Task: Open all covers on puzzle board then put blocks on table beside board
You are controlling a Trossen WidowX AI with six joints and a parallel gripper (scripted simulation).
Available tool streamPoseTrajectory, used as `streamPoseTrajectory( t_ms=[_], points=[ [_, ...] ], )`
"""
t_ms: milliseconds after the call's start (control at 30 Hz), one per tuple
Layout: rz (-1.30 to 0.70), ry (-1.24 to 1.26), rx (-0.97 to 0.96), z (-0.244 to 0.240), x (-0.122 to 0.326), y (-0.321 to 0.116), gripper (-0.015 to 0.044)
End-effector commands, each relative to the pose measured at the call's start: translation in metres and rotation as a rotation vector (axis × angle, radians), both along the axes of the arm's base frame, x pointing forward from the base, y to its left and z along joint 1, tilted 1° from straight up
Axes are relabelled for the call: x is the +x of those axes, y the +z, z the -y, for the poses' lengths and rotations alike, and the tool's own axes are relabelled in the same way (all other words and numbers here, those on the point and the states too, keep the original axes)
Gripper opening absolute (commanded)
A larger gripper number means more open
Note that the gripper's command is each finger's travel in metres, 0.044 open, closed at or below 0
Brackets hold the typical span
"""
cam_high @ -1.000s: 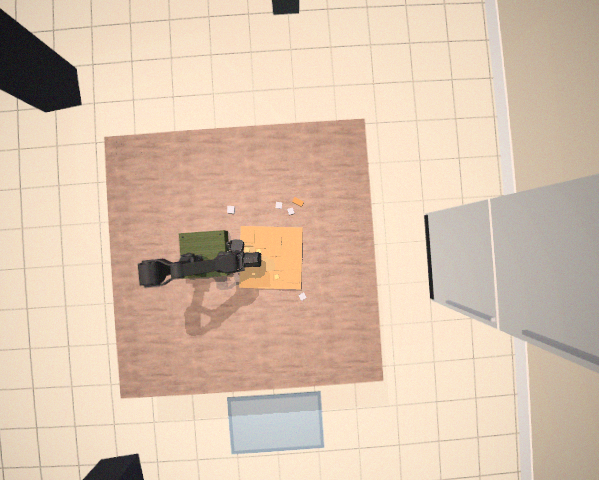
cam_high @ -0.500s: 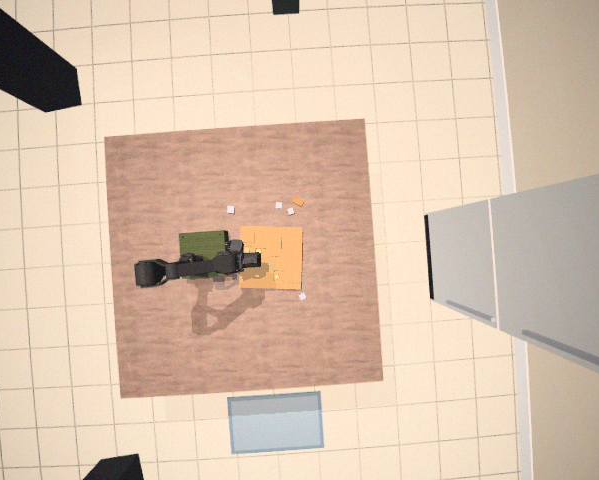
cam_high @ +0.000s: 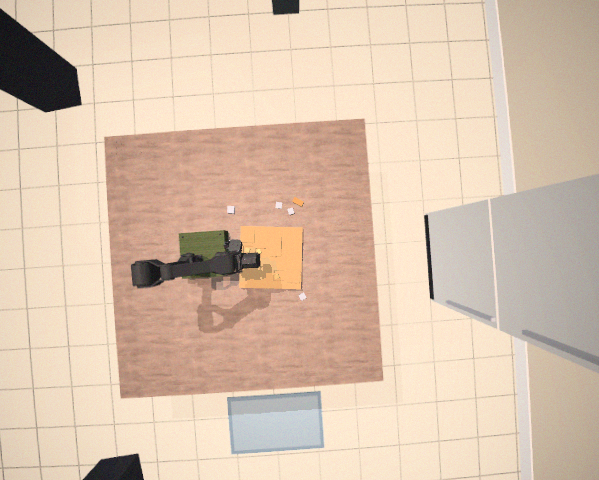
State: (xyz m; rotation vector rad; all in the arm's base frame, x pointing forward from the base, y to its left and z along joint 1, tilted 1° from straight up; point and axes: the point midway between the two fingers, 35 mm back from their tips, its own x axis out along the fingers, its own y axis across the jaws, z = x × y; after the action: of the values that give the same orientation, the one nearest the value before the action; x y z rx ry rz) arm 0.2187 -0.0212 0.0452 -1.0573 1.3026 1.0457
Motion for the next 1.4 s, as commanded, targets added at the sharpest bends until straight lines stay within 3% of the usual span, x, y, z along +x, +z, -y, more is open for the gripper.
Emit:
streamPoseTrajectory(
  t_ms=[0, 633, 1367],
  points=[
    [0.000, -0.015, 0.000, 0.000, 0.001, 0.000, 0.0000],
    [0.021, -1.706, 0.016, -0.029, 0.073, 0.016, 0.0000],
    [0.024, -2.931, 0.043, -0.062, 0.123, 0.018, 0.0000]
  ],
)
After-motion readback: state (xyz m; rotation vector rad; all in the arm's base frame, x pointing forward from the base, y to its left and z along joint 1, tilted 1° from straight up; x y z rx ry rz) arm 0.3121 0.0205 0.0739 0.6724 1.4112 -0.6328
